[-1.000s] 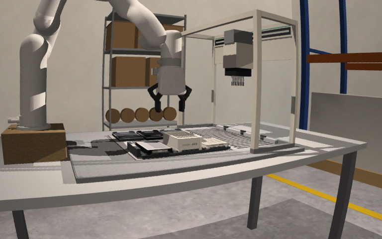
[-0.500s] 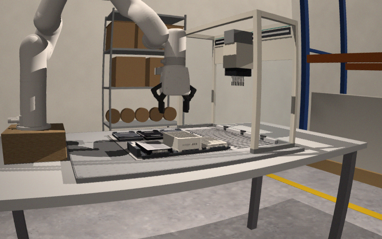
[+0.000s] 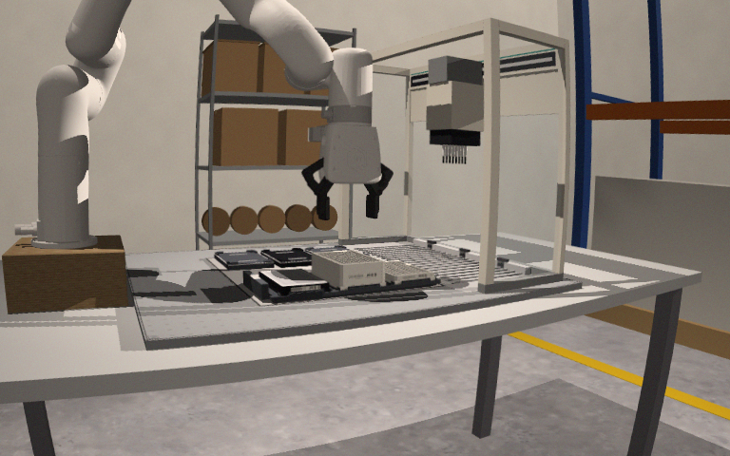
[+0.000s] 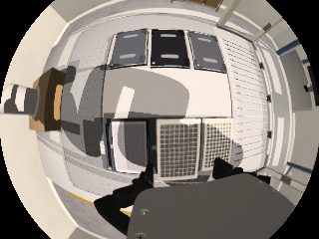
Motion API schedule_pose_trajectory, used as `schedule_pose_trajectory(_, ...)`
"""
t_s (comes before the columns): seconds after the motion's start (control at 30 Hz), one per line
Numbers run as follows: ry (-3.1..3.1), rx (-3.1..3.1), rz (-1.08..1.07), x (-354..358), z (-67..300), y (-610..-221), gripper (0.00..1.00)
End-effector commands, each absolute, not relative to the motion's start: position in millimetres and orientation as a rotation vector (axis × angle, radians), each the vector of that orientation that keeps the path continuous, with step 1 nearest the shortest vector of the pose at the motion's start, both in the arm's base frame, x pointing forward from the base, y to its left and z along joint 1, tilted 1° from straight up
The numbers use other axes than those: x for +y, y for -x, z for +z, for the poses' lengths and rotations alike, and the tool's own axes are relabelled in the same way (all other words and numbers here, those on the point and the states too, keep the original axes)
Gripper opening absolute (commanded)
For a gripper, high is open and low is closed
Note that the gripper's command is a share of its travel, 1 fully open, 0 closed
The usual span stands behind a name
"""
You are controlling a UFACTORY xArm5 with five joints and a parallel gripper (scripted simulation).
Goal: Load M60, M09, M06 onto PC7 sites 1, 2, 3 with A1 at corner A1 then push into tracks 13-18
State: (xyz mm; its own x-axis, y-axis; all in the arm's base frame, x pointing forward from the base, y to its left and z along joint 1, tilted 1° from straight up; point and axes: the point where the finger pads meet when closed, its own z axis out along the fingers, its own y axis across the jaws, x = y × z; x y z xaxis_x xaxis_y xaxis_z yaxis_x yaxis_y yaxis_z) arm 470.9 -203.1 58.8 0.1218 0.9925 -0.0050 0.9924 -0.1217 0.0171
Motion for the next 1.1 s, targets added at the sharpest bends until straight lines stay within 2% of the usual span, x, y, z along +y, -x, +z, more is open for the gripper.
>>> schedule_pose_trajectory(0.0,-2.343,2.074,0.034,-229,60,-470,1.0)
schedule_pose_trajectory(0.53,-2.342,2.074,0.033,-298,60,-461,1.0)
schedule_pose_trajectory(1.07,-2.342,2.074,0.033,-298,60,-461,1.0)
